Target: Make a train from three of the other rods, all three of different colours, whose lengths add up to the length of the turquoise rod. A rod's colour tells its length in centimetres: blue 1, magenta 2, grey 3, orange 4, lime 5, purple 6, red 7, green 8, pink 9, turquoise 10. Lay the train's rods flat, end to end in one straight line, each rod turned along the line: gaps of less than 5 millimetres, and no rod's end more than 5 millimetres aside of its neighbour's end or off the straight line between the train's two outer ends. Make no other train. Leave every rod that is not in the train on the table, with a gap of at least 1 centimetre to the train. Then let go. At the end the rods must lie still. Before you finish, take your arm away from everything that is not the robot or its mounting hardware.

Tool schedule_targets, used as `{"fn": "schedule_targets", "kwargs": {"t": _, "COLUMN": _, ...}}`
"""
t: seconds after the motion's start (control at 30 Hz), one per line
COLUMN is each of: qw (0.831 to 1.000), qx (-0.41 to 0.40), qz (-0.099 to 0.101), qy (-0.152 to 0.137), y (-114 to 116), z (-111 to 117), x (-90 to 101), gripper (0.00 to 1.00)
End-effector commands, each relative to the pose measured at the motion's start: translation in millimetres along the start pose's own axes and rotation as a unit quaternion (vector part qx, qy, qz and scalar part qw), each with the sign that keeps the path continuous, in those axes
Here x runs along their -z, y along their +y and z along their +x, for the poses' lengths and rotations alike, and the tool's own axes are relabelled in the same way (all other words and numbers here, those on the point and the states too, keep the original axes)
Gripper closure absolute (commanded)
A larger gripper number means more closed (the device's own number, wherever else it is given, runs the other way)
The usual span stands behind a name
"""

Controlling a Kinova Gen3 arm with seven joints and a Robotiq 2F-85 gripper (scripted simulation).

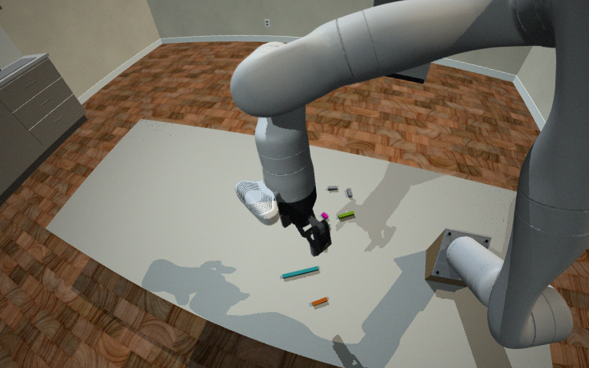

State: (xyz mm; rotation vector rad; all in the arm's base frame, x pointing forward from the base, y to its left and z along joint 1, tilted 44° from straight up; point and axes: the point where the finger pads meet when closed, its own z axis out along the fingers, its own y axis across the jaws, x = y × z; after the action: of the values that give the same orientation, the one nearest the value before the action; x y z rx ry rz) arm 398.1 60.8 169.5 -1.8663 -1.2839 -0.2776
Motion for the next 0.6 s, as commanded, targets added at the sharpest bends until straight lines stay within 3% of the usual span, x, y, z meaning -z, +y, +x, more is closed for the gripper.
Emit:
{"fn": "schedule_targets", "kwargs": {"t": 0.0, "qw": 1.0, "qx": -0.002, "qz": 0.0, "qy": 0.003, "y": 0.7, "z": -0.8, "x": 1.1, "gripper": 0.0}}
{"fn": "schedule_targets", "kwargs": {"t": 0.13, "qw": 1.0, "qx": -0.002, "qz": 0.0, "qy": 0.003, "y": 0.7, "z": -0.8, "x": 1.1, "gripper": 0.0}}
{"fn": "schedule_targets", "kwargs": {"t": 0.17, "qw": 1.0, "qx": -0.006, "qz": -0.006, "qy": 0.004, "y": 10.6, "z": -15.2, "x": 0.2, "gripper": 0.0}}
{"fn": "schedule_targets", "kwargs": {"t": 0.37, "qw": 1.0, "qx": -0.006, "qz": -0.006, "qy": 0.004, "y": 10.6, "z": -15.2, "x": 0.2, "gripper": 0.0}}
{"fn": "schedule_targets", "kwargs": {"t": 0.4, "qw": 1.0, "qx": -0.011, "qz": -0.012, "qy": 0.004, "y": 19.9, "z": -29.3, "x": -1.0, "gripper": 0.0}}
{"fn": "schedule_targets", "kwargs": {"t": 0.57, "qw": 1.0, "qx": -0.011, "qz": -0.012, "qy": 0.004, "y": 19.9, "z": -29.3, "x": -1.0, "gripper": 0.0}}
